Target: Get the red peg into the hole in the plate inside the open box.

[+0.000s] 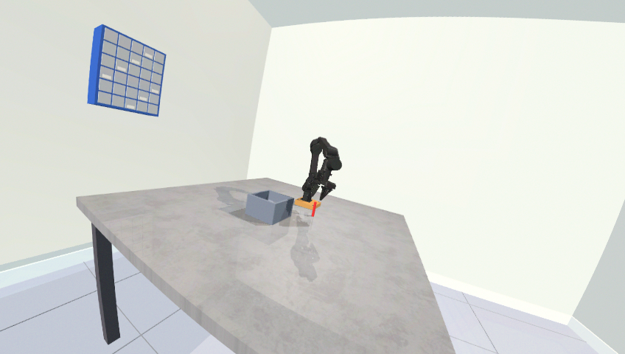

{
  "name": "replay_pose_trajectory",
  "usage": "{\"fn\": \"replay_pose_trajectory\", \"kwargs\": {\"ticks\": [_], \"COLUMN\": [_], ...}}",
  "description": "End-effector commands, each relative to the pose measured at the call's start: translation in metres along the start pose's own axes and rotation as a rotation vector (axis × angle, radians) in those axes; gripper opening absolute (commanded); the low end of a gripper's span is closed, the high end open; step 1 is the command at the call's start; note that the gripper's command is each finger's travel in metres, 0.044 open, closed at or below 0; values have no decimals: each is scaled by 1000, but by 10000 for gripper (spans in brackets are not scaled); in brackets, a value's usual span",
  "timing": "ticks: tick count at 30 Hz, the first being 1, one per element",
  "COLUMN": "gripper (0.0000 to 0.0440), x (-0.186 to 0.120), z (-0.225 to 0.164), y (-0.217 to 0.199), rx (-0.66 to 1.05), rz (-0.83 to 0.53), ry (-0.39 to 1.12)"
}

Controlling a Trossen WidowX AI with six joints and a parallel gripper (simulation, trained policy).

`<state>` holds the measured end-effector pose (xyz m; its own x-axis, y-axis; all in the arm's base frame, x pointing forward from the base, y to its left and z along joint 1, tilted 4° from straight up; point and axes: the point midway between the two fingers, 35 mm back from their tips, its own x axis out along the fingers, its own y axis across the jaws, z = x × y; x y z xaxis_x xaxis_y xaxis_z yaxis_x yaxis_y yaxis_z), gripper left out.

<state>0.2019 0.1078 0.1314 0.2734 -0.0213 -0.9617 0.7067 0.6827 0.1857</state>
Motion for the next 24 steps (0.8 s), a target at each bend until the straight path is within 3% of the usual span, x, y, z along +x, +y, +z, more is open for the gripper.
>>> {"fn": "replay_pose_trajectory", "kwargs": {"ticks": [1, 17, 19, 24], "gripper": [440, 434, 404, 274], "x": [12, 77, 82, 87], "z": [-5, -26, -28, -31], "y": [-12, -27, -28, -32], "rx": [22, 124, 142, 176], "rz": [-59, -63, -61, -77], "ry": [26, 68, 73, 104]}}
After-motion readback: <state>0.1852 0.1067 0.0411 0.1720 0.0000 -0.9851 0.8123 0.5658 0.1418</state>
